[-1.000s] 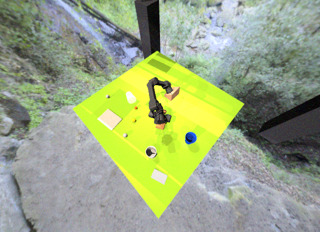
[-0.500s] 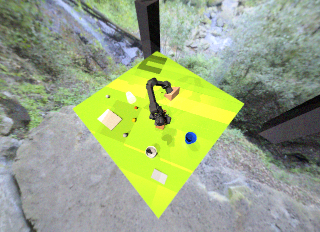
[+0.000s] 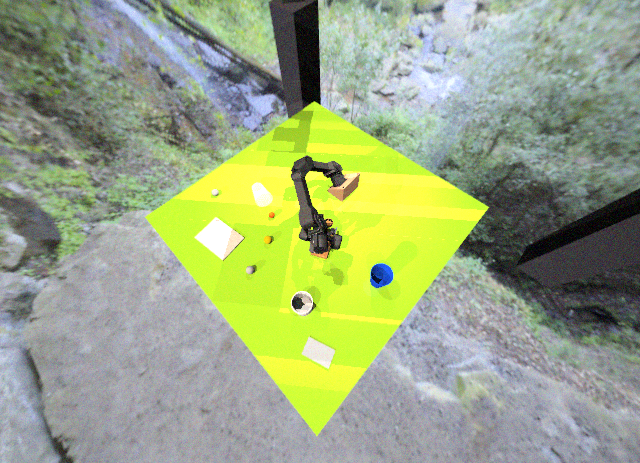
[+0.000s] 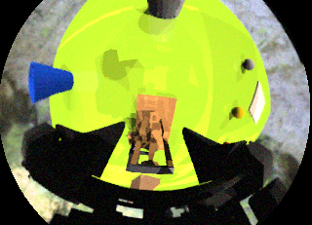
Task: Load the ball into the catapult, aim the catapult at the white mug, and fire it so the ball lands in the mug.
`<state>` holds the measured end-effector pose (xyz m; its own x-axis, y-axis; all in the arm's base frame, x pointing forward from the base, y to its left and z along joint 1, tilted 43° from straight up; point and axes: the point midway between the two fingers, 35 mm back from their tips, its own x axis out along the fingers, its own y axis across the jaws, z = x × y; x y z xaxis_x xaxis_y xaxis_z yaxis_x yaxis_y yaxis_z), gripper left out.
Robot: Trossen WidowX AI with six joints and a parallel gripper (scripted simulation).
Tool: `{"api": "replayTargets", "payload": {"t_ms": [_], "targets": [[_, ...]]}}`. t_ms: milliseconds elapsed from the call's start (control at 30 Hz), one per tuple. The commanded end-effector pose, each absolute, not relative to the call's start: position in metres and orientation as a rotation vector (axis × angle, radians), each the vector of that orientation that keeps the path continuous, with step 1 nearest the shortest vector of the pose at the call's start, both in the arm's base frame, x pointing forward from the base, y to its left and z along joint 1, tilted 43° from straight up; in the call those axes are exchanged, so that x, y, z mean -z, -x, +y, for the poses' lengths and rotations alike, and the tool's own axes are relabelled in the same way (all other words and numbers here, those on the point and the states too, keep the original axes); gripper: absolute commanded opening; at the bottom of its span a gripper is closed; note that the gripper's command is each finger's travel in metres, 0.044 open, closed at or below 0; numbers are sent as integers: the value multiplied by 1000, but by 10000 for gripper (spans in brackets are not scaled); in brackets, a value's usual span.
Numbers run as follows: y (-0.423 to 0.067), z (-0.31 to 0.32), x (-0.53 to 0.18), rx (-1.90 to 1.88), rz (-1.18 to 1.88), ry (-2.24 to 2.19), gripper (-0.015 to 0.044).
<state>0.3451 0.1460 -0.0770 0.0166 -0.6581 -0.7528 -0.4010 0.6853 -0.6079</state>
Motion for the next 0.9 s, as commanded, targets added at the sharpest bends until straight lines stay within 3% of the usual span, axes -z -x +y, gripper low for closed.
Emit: {"api": "replayTargets", "payload": {"t_ms": [0,667,867], "targets": [[-345,138,83,250,1610,891,440],[-345,121,101,252,1609,892,440],[-345,124,100,251,1607,886,282]]}}
